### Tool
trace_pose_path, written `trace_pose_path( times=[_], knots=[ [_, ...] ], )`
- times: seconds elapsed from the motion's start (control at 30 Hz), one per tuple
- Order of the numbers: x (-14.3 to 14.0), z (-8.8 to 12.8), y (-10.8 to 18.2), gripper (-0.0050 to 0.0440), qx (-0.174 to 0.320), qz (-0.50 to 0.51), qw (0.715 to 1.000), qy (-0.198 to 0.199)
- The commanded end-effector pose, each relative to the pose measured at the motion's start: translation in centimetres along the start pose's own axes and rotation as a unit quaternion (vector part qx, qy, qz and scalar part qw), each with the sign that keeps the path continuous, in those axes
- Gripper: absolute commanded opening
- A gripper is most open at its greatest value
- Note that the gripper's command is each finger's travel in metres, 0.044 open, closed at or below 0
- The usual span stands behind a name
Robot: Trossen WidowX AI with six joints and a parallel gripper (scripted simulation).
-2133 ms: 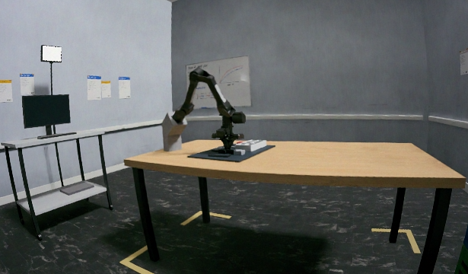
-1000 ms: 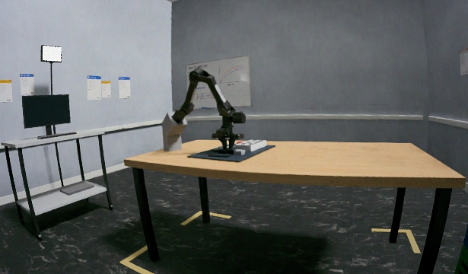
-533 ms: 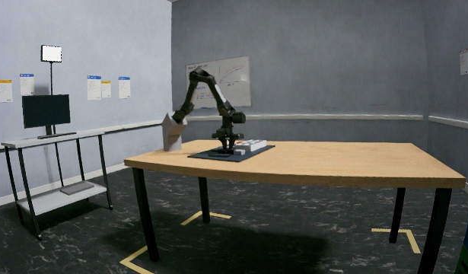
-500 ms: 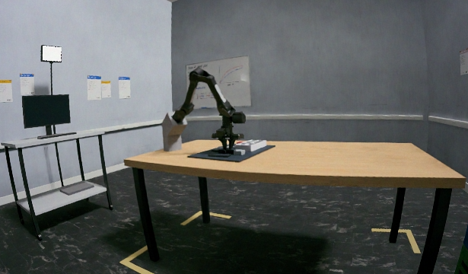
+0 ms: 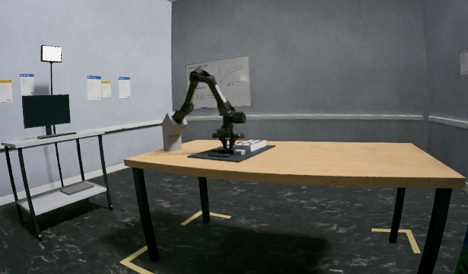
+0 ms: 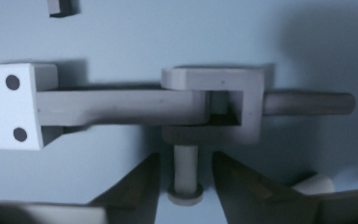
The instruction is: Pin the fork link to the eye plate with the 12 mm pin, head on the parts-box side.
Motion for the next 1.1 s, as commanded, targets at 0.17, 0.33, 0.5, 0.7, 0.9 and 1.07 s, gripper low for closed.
trace_pose_path(
  times=[0.17, 0.33, 0.5, 0.7, 0.9, 1.07],
  knots=[
    [0.5, 0.3, 0.4, 0.014, -0.001, -0.004, 1.0, -0.007],
    [0.6, 0.4, 0.7, 0.014, 0.0, -0.005, 1.0, -0.008],
    [0.6, 0.4, 1.1, 0.014, 0.0, -0.005, 1.0, -0.007],
    [0.6, 0.4, 1.4, 0.014, 0.0, -0.005, 1.0, -0.007],
    [0.6, 0.5, 1.6, 0.014, 0.0, -0.005, 1.0, -0.008],
    [0.7, 0.5, 1.7, 0.014, 0.0, -0.005, 1.0, -0.008]
  ],
)
Point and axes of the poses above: the point midway between the two fingers, 35 mm back from their tips, its own z axis back along the fingers, its own x axis across the jaws, y = z × x, the point moved 10 cm from there along z, back along the fingers, and after that the axes turned 6 degrees about z, right-handed, at the moved point
